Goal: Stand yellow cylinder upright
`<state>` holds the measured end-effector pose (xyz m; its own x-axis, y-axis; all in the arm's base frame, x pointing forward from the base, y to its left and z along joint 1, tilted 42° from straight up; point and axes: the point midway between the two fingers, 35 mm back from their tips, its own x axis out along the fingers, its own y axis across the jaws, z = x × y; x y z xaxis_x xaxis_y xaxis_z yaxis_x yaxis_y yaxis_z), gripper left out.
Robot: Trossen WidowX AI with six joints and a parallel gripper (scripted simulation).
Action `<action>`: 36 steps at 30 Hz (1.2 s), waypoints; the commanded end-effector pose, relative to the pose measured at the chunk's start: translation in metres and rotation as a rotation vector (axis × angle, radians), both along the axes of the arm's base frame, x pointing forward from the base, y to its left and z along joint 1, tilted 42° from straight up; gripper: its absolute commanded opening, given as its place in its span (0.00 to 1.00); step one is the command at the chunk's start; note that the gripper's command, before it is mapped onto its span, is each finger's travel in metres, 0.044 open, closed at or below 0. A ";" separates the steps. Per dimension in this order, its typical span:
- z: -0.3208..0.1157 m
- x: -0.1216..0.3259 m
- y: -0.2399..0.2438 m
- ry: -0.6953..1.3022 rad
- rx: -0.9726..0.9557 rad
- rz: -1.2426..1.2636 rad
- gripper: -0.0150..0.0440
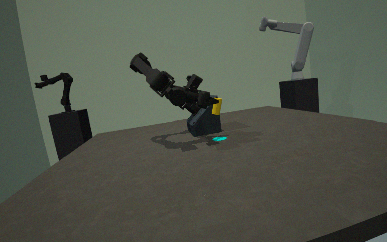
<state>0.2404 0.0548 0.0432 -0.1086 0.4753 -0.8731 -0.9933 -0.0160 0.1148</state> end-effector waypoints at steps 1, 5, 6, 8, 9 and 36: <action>0.002 -0.001 0.000 -0.019 0.030 -0.002 0.43; 0.004 0.001 -0.001 -0.039 0.056 -0.004 0.43; 0.004 0.001 -0.001 -0.044 0.062 -0.005 0.43; 0.005 0.002 -0.002 -0.055 0.075 -0.006 0.43; 0.006 0.002 -0.002 -0.060 0.081 -0.007 0.43; 0.014 0.006 -0.005 -0.136 0.161 -0.016 0.43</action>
